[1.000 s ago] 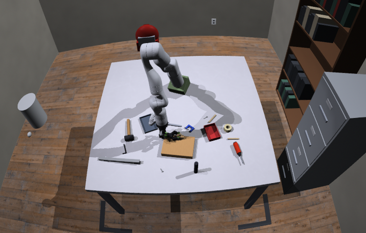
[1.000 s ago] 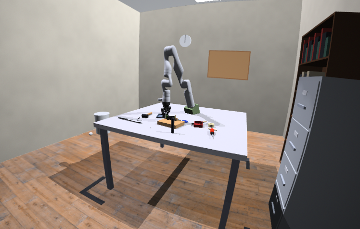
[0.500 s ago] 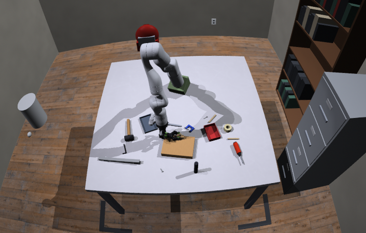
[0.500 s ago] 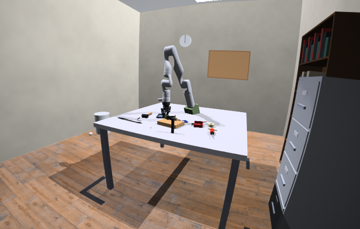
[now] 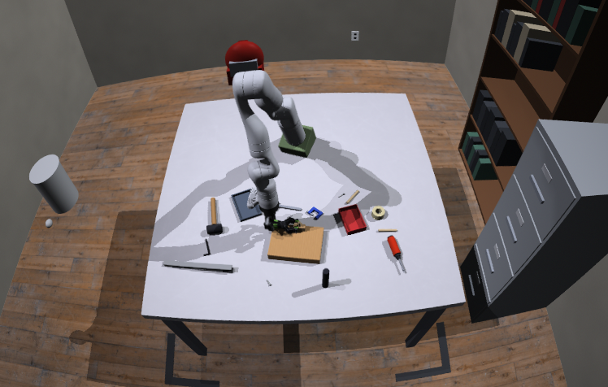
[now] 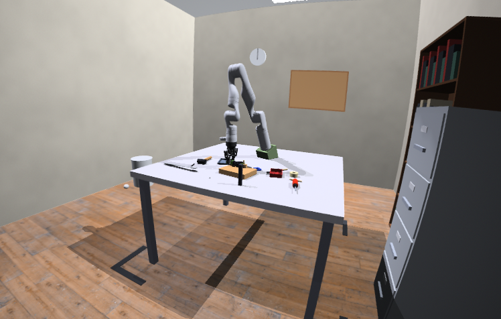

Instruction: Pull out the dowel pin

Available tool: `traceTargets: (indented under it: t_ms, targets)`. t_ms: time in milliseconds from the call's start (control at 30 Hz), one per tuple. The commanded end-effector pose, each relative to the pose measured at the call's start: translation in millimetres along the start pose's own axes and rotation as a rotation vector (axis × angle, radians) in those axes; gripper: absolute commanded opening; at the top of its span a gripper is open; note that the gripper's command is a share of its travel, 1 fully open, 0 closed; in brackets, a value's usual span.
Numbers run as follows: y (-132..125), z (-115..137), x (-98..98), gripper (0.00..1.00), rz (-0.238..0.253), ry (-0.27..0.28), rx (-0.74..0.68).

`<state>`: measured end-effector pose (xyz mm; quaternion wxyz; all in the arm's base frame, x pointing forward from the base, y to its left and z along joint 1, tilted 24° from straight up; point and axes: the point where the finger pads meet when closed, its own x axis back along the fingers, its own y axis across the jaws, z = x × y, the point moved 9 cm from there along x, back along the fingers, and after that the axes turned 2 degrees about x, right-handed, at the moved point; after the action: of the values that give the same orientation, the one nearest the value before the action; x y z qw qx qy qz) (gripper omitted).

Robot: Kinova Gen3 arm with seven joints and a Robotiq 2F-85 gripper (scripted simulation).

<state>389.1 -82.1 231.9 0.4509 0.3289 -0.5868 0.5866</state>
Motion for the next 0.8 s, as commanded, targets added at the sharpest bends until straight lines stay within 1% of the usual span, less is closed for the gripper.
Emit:
traceTargets:
  t_ms: [0,767]
  targets:
    - [0.1,0.4,0.3,0.54,0.000,0.001,-0.001]
    - [0.1,0.4,2.4,0.54,0.000,0.001,-0.001]
